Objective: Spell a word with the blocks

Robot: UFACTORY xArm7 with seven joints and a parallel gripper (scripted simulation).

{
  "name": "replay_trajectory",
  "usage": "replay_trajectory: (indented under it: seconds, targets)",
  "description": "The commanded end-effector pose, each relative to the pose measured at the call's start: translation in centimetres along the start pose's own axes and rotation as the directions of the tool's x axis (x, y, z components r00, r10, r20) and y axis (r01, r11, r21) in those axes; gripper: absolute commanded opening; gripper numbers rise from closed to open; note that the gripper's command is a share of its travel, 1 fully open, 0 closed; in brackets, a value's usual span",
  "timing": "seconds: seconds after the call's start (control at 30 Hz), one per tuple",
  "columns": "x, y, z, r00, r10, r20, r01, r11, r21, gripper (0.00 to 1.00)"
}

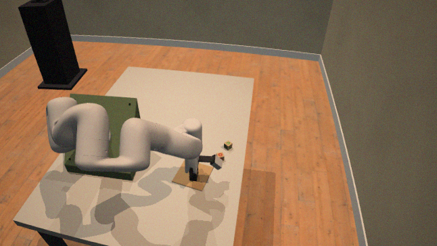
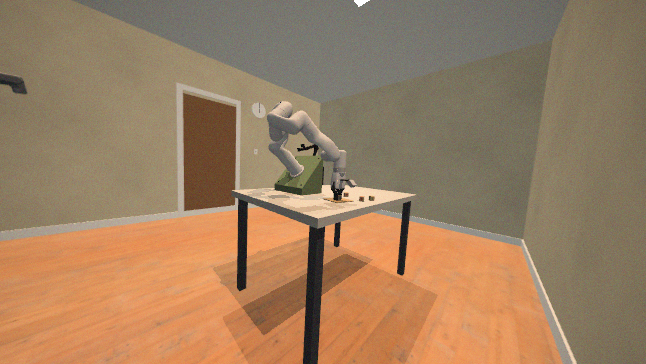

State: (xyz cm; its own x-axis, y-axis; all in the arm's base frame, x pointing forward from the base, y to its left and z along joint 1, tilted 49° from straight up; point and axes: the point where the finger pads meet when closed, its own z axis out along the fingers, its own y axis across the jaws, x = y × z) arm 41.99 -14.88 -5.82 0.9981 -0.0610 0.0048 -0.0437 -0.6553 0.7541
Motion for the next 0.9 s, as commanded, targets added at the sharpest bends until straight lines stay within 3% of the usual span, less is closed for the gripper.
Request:
replay_trajectory:
  seconds: [0.0, 0.87]
  targets:
    - [0.14, -0.11, -0.18, 1.0, 0.0, -0.004, 0.001, 1.0, 0.002, 0.27]
    - [0.14, -0.11, -0.51, 1.0, 0.0, -0.004, 0.0, 1.0, 0.002, 0.27]
